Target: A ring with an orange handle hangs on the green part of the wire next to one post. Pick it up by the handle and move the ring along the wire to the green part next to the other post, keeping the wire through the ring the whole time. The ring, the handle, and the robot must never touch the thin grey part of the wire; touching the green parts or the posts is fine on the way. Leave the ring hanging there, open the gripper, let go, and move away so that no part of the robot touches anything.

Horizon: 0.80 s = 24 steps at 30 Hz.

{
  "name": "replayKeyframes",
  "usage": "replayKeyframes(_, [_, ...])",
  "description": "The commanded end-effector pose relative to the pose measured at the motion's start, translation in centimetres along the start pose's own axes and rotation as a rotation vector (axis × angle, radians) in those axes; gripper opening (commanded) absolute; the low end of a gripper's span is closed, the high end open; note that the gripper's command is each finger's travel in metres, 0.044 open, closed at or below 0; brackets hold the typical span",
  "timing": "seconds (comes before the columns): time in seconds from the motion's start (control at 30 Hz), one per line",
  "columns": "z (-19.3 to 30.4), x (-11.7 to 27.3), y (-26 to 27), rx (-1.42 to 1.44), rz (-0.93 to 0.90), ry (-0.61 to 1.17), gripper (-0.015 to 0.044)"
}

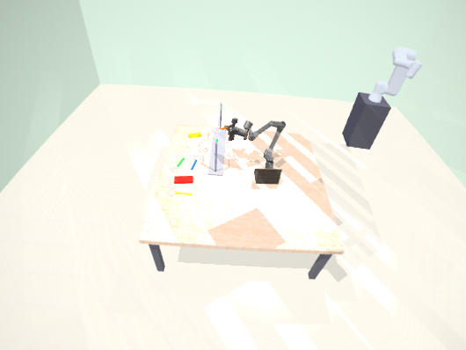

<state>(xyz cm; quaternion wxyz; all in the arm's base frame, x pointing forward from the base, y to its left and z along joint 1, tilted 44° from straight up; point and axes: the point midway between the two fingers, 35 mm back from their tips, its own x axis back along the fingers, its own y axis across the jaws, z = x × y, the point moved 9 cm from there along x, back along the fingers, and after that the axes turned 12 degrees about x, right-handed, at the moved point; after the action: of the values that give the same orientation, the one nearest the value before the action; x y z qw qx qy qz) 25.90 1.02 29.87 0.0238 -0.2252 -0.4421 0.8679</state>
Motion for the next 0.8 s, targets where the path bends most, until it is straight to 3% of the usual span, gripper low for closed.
replayKeyframes(0.0, [-0.3,0.1,1.0,-0.068,-0.038,-0.012,-0.015])
replayKeyframes(0.77, [-3.6,1.4,6.7,-0.576,-0.278,-0.068,-0.015])
